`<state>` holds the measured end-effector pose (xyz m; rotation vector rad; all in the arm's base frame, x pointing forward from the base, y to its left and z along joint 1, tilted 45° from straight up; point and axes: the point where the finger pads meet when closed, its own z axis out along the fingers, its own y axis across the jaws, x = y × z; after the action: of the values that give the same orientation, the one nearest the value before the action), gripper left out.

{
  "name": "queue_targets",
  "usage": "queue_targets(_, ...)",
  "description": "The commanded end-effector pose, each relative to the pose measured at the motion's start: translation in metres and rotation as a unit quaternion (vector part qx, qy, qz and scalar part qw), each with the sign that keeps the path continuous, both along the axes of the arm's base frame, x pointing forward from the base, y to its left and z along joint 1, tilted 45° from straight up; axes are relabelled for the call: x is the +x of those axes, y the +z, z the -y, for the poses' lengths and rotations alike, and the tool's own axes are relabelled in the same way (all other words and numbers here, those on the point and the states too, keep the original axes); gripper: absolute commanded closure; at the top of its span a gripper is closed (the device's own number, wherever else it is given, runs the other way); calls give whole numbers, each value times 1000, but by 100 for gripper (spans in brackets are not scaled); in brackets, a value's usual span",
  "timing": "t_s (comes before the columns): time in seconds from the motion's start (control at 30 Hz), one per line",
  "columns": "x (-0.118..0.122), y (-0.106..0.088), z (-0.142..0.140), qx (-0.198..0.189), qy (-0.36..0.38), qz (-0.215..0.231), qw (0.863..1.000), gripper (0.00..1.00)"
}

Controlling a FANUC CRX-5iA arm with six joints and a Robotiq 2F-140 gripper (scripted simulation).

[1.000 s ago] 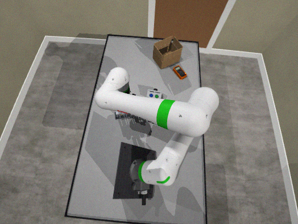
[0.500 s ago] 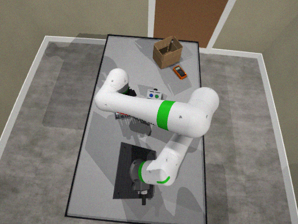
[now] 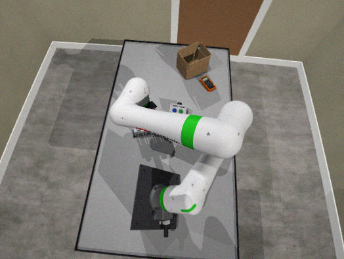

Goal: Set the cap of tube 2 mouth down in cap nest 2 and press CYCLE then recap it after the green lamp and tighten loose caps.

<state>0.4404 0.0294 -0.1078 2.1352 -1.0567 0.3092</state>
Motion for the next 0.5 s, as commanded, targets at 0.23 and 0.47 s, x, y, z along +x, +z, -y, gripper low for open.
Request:
queue_targets(0.23,1,0,-1,0,1,1,1000,70)
queue_targets(0.47,1,0,-1,-17,-123,122,985,70)
